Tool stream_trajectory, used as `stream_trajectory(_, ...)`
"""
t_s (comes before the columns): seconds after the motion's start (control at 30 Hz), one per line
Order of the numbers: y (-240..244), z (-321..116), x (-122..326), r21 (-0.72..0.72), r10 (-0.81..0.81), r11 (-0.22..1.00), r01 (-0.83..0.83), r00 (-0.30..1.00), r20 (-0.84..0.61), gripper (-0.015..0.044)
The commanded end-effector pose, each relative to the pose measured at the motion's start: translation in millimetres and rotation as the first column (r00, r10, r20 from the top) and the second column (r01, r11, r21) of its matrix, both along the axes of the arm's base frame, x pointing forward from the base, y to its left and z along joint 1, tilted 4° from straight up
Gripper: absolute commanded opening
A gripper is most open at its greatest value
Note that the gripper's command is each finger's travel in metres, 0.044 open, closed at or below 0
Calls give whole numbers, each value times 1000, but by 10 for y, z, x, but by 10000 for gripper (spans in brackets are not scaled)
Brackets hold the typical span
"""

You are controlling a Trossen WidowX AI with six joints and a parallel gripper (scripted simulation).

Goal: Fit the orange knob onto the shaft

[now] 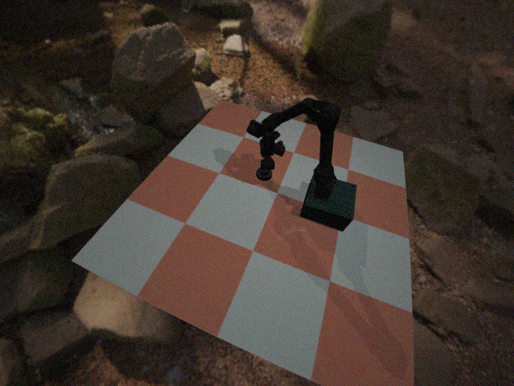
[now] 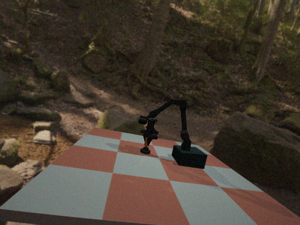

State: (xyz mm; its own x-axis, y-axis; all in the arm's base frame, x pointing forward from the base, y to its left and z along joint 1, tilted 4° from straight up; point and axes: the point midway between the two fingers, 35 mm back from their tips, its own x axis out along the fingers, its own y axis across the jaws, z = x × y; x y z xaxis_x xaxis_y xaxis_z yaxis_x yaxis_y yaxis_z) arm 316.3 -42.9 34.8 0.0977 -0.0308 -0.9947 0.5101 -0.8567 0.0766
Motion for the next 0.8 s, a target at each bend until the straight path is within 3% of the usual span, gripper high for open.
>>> stream_trajectory(0.0, 2, -11, 8, 2, -4, 1000, 4, 1000, 2, 0)
stream_trajectory(0.53, 4, 38, -7, 2, -4, 1000, 4, 1000, 2, 0)
stream_trajectory(0.77, 4, 52, -5, 22, -201, 979, 201, 980, 6, 0)
